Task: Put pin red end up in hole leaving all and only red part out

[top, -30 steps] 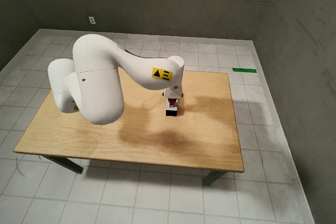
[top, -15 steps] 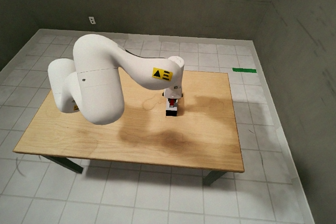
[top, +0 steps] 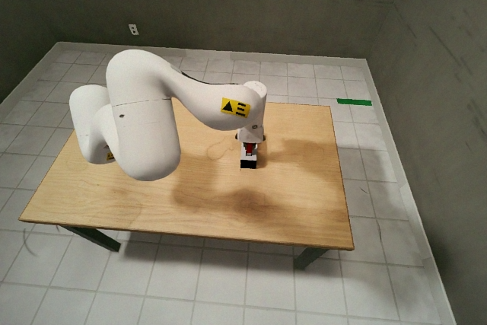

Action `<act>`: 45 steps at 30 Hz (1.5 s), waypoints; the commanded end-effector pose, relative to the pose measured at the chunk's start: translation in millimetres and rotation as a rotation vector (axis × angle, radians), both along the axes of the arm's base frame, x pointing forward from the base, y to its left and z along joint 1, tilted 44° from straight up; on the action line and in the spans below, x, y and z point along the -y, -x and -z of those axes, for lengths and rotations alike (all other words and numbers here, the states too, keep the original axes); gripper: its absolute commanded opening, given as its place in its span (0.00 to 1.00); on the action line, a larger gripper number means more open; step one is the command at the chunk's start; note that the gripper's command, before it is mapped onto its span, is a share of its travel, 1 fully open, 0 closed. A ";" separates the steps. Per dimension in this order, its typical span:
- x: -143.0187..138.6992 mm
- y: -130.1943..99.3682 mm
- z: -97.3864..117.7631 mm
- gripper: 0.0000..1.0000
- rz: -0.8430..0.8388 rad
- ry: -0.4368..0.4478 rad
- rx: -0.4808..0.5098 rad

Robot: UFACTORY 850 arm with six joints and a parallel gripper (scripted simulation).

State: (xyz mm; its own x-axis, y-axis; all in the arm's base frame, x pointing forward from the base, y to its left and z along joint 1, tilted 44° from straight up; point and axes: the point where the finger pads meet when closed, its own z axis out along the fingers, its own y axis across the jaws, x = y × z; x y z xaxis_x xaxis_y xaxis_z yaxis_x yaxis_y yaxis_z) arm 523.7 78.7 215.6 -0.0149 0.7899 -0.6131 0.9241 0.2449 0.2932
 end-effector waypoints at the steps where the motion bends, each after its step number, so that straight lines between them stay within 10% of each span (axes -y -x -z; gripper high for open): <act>1: 1.6 -2.9 1.9 0.00 -0.001 -0.001 0.001; 45: 4.5 -4.4 4.3 0.00 -0.001 -0.001 0.001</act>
